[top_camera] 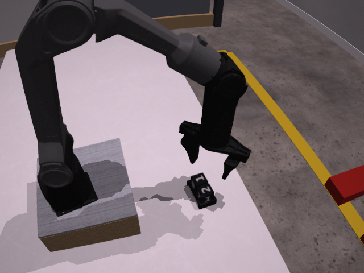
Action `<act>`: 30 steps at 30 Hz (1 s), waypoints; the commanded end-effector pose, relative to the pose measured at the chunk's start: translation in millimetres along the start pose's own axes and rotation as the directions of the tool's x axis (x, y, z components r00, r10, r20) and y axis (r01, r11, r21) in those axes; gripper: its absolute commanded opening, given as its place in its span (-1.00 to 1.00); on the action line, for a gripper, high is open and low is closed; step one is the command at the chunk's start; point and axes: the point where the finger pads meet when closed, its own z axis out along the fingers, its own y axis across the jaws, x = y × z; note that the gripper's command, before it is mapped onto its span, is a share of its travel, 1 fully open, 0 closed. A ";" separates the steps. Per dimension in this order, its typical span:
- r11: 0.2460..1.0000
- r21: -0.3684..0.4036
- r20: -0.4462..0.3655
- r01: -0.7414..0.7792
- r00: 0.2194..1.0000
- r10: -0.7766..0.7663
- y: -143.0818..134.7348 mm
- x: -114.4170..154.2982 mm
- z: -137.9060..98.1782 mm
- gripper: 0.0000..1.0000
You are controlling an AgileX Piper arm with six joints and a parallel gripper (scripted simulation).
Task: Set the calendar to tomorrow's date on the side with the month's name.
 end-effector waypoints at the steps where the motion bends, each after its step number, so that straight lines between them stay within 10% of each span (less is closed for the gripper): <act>1: 0.993 -0.008 0.003 0.114 0.993 -0.114 0.4 0.9 3.4 1.00; 15: 0.726 -0.004 0.009 0.688 0.726 -0.688 1.2 1.3 15.0 1.00; 30: 0.578 -0.002 0.009 0.816 0.578 -0.816 1.3 1.4 18.1 1.00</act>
